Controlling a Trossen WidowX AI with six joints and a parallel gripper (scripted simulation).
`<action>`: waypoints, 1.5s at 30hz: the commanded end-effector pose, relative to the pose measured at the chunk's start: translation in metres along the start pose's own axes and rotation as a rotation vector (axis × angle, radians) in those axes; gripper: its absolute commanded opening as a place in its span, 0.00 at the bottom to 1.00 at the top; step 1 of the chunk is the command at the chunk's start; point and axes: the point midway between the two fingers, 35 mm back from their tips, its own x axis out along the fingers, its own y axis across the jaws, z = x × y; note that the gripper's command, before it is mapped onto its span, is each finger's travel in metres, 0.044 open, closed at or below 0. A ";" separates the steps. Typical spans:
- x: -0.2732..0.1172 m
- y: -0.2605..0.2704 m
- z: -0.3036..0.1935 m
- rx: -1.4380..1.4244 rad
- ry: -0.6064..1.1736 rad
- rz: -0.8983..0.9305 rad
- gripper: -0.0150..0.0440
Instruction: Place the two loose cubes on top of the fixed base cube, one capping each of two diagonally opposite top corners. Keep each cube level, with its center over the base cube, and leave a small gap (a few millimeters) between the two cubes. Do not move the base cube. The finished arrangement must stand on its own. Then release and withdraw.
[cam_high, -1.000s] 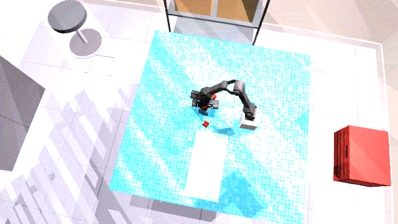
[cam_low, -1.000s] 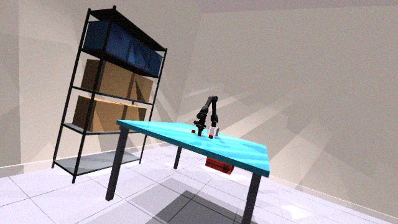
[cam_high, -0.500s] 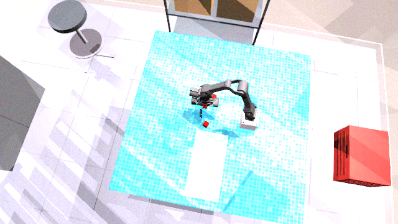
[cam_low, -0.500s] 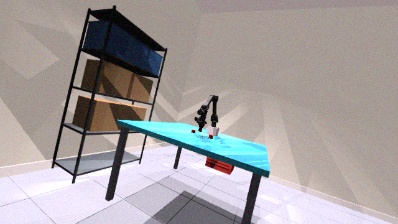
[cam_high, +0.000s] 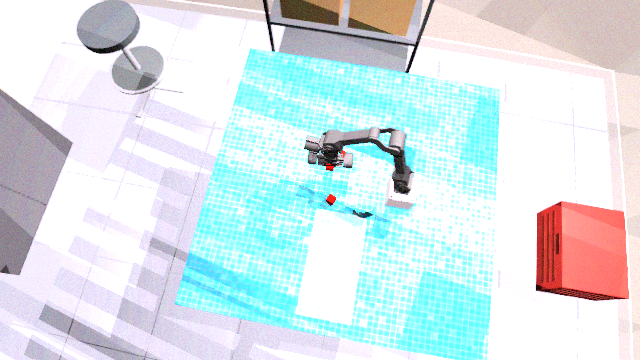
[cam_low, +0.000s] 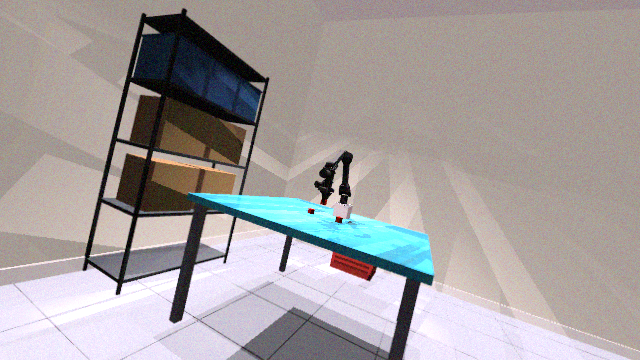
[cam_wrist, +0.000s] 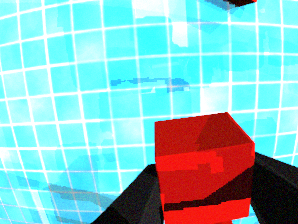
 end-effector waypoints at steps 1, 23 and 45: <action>-0.016 0.000 0.000 0.004 0.001 0.008 0.43; -0.005 -0.001 -0.052 -0.088 0.006 0.008 0.43; 0.016 -0.015 -0.118 -0.210 0.011 0.008 0.43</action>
